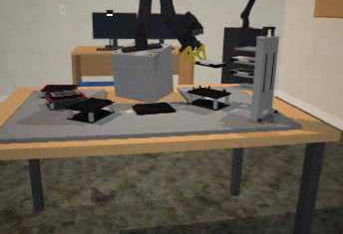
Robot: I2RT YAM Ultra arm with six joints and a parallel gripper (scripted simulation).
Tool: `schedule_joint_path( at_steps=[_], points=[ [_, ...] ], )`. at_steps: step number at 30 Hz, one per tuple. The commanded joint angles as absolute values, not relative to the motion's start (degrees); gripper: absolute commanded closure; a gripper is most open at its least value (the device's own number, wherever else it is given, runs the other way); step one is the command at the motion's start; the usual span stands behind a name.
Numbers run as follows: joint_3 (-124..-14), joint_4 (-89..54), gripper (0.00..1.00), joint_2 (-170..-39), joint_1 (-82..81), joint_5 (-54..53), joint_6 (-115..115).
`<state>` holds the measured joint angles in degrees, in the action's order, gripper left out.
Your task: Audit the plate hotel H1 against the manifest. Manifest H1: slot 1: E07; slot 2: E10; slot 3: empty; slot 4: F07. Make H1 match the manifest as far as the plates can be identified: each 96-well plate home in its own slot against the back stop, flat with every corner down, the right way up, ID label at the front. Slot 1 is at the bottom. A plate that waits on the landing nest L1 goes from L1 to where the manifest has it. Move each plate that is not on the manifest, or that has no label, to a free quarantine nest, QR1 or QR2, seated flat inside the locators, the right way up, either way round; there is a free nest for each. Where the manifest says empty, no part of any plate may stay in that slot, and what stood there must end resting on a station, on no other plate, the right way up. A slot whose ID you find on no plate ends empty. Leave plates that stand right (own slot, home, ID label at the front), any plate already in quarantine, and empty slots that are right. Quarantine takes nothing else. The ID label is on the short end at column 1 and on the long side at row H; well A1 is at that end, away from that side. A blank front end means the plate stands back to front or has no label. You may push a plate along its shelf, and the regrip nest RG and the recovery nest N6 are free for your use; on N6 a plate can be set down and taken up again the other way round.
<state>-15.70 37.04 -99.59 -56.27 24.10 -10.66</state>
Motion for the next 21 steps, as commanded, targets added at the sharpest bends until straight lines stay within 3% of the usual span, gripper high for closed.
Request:
schedule_joint_path(
  at_steps=[1,21],
  points=[
    [-17.94,34.87,0.14,-97.06,-57.15,24.88,-11.39],
    [-19.22,26.56,0.14,-90.32,-58.02,25.48,-12.09]
  ],
)
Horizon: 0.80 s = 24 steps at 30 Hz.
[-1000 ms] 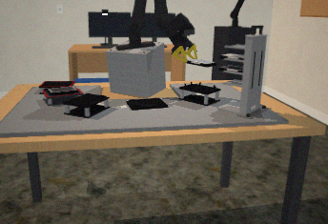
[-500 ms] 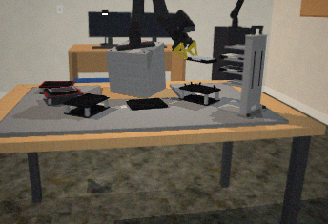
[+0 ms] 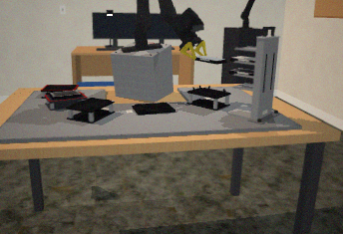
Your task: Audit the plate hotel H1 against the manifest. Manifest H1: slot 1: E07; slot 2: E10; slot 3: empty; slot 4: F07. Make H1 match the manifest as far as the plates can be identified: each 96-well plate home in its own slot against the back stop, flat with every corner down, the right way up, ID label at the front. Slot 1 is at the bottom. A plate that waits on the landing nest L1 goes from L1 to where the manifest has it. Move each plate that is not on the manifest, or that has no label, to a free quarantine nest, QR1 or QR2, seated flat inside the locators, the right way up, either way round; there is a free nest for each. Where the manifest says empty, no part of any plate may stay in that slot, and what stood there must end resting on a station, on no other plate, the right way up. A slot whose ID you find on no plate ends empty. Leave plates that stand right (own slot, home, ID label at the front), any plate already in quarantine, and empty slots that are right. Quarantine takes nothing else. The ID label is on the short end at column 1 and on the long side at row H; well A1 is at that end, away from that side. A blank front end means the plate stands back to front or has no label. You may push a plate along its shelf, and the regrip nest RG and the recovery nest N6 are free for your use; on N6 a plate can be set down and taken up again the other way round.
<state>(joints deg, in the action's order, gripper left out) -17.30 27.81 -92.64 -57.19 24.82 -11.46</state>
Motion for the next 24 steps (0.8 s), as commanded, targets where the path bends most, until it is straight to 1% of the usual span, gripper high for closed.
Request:
schedule_joint_path(
  at_steps=[1,24],
  points=[
    [-19.32,26.06,0.14,-89.93,-58.07,25.52,-12.13],
    [-21.56,16.46,0.14,-82.92,-59.11,26.24,-12.98]
  ],
)
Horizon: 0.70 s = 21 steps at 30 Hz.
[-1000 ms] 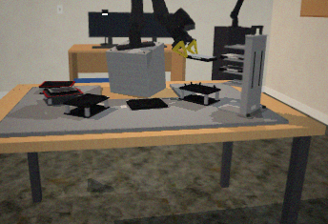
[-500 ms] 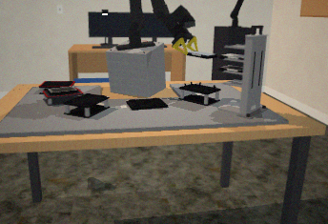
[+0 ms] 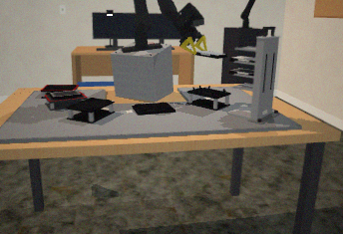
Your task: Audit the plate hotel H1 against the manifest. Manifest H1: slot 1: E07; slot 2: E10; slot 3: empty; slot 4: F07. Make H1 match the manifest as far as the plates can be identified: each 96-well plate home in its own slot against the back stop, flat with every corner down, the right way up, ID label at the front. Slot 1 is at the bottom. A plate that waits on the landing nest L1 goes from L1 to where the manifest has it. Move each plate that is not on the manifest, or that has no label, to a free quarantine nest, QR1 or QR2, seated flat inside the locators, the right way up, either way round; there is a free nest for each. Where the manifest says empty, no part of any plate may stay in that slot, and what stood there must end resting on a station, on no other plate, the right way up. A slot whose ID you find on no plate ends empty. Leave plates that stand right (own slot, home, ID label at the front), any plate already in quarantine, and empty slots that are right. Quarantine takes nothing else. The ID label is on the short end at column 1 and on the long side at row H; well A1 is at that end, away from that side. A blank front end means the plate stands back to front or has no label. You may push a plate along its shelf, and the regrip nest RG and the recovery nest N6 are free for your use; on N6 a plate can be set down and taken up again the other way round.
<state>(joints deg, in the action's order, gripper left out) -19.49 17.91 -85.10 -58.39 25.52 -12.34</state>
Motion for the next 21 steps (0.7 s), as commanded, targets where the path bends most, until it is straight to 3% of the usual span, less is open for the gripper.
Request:
schedule_joint_path(
  at_steps=[1,21],
  points=[
    [-21.68,16.03,0.14,-82.63,-59.15,26.27,-13.02],
    [-24.06,8.51,0.14,-77.80,-60.03,26.87,-13.74]
  ],
)
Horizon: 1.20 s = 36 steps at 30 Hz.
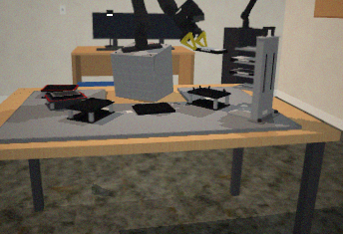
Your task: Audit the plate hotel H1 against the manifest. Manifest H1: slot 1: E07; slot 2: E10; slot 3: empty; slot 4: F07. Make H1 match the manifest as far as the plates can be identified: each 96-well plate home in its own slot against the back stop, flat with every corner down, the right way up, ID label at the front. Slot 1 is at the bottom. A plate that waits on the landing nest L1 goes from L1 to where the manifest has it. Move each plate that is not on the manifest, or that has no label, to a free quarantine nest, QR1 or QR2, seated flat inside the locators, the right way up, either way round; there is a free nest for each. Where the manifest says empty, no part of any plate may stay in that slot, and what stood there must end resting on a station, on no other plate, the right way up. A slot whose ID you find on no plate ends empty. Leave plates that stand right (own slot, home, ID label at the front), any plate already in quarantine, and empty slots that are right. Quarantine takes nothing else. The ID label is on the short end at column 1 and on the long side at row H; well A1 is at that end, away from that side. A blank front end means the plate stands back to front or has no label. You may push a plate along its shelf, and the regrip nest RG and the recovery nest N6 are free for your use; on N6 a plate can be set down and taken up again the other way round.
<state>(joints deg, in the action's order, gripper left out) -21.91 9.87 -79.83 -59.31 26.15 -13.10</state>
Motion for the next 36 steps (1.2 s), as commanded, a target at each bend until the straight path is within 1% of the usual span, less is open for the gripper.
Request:
schedule_joint_path(
  at_steps=[1,36],
  points=[
    [-24.06,8.51,0.14,-77.80,-60.03,26.87,-13.74],
    [-28.88,-3.04,0.14,-71.63,-61.53,27.87,-14.97]
  ],
)
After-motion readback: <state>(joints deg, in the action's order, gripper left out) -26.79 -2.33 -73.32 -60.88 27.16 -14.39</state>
